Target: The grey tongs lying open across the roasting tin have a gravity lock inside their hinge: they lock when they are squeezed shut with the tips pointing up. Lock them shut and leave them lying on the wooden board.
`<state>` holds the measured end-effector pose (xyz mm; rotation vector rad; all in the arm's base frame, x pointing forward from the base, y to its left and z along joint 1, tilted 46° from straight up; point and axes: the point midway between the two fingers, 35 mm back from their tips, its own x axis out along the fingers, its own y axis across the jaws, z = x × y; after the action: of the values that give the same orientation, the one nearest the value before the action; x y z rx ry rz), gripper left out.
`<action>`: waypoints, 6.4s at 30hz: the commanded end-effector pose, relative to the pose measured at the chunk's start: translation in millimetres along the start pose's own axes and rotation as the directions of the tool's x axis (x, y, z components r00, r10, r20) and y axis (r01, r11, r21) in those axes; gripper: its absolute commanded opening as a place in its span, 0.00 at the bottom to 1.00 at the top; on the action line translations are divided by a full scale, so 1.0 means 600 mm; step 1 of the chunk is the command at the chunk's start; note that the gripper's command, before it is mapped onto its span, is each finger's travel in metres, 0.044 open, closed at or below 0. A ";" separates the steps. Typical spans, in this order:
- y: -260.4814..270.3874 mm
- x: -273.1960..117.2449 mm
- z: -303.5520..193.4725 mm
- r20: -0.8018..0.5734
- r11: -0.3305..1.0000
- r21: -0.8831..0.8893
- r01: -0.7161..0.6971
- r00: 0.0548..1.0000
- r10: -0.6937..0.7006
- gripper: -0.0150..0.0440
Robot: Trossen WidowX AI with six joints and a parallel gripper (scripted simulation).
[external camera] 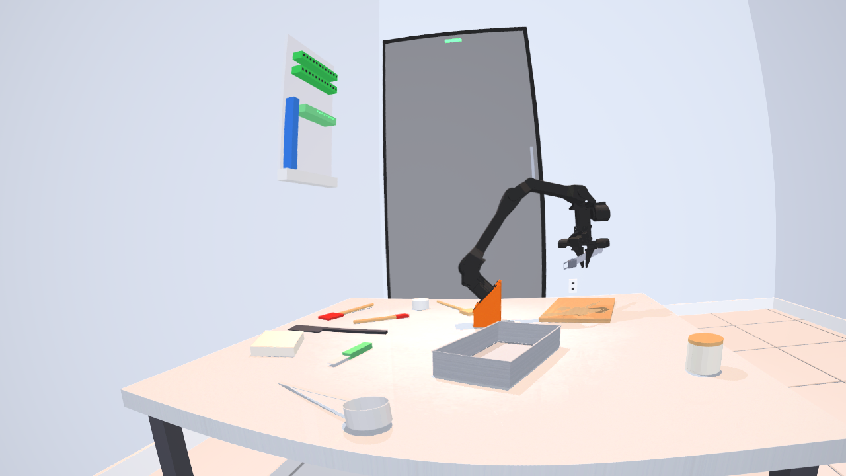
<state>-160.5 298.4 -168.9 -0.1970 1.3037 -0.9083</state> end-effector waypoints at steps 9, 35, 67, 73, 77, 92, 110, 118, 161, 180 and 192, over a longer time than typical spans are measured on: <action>0.024 0.015 -0.009 -0.224 0.999 0.038 0.011 0.975 -0.002 0.00; 0.045 0.023 0.001 -0.638 0.998 0.058 0.033 0.770 0.011 0.00; -0.007 -0.005 0.062 -0.913 1.000 -0.001 0.003 0.408 -0.003 0.00; -0.007 -0.005 0.062 -0.913 1.000 -0.001 0.003 0.408 -0.003 0.00; -0.007 -0.005 0.062 -0.913 1.000 -0.001 0.003 0.408 -0.003 0.00; -0.007 -0.005 0.062 -0.913 1.000 -0.001 0.003 0.408 -0.003 0.00; 0.007 0.001 0.049 -0.884 1.000 0.011 0.014 0.467 0.004 0.00; 0.026 0.010 0.029 -0.819 0.999 0.031 0.026 0.574 0.010 0.00; 0.022 0.014 -0.009 -0.208 0.999 0.034 0.008 0.978 -0.001 0.00; -0.012 -0.011 0.004 0.062 1.000 -0.009 0.003 0.998 -0.002 0.00; -0.011 -0.002 0.003 0.062 1.000 -0.009 0.003 0.998 -0.002 0.00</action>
<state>-162.5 296.6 -159.5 -0.2281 1.2549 -0.8966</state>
